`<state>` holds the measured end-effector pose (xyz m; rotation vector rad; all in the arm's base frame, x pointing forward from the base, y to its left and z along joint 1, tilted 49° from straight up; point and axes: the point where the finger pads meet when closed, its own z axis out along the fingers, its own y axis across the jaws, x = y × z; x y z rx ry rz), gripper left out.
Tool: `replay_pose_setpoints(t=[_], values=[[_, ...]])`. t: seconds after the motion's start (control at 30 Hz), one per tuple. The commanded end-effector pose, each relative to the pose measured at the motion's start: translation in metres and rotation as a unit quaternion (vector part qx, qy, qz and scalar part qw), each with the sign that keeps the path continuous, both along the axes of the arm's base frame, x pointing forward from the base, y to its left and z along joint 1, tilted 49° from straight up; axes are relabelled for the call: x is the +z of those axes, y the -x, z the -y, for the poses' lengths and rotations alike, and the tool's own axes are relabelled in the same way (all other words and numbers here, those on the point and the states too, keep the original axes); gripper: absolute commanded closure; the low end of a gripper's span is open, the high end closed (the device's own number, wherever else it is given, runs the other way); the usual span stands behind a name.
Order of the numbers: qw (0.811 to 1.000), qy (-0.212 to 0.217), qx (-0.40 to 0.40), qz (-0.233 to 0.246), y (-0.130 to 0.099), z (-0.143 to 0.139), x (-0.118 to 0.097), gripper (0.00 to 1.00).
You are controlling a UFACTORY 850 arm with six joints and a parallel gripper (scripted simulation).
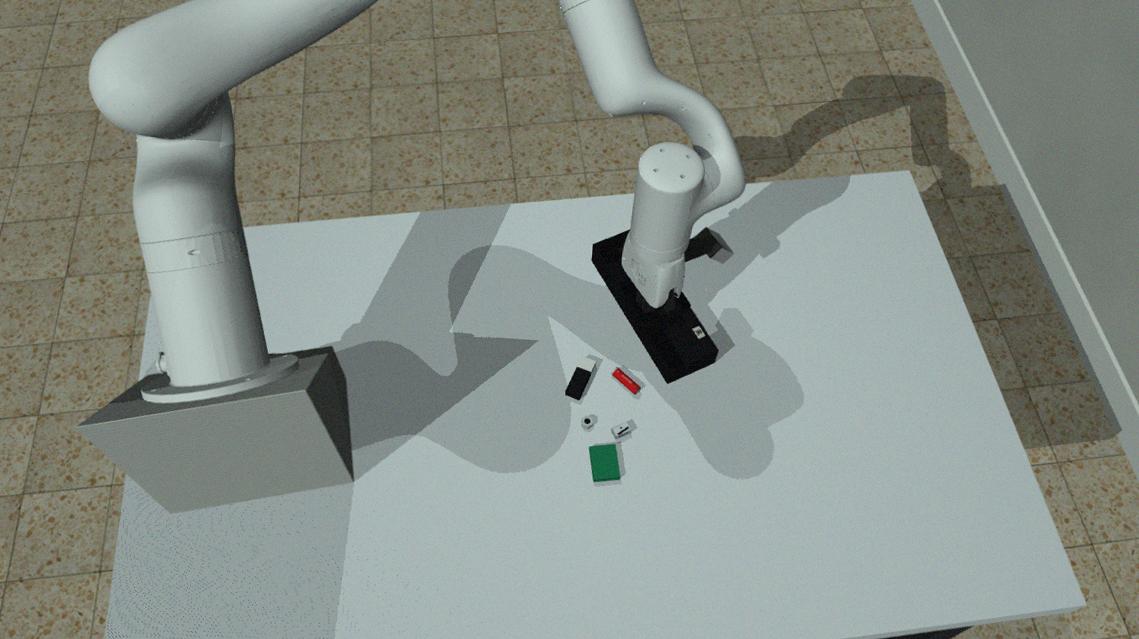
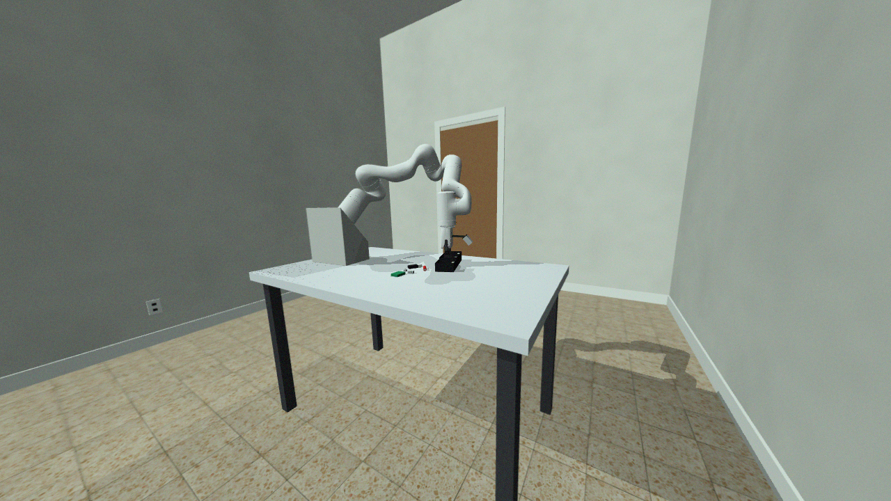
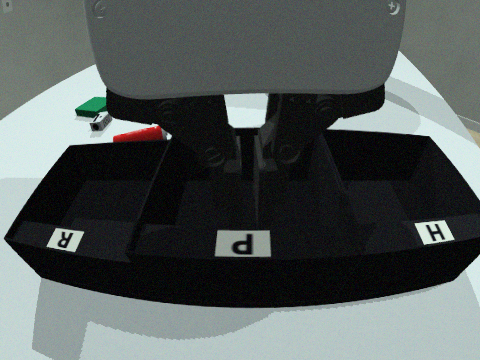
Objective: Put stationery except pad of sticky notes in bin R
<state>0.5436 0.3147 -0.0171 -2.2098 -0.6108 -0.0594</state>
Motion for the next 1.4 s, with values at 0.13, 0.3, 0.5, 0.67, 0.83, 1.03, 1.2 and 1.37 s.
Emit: replay_pose_setpoints(t=[0.13, 0.3, 0.5, 0.67, 0.83, 1.03, 1.2, 1.37], values=[[1.000, 0.000, 0.000, 0.001, -0.001, 0.000, 0.001, 0.93], [1.000, 0.000, 0.000, 0.001, -0.001, 0.000, 0.001, 0.93], [1.000, 0.000, 0.000, 0.001, -0.001, 0.000, 0.001, 0.93], [1.000, 0.000, 0.000, 0.001, -0.001, 0.000, 0.001, 0.93], [1.000, 0.000, 0.000, 0.001, -0.001, 0.002, 0.002, 0.93], [1.000, 0.000, 0.000, 0.001, -0.003, 0.008, 0.008, 0.93], [1.000, 0.000, 0.000, 0.001, -0.003, 0.011, 0.010, 0.93], [1.000, 0.000, 0.000, 0.001, -0.004, 0.016, 0.015, 0.93]])
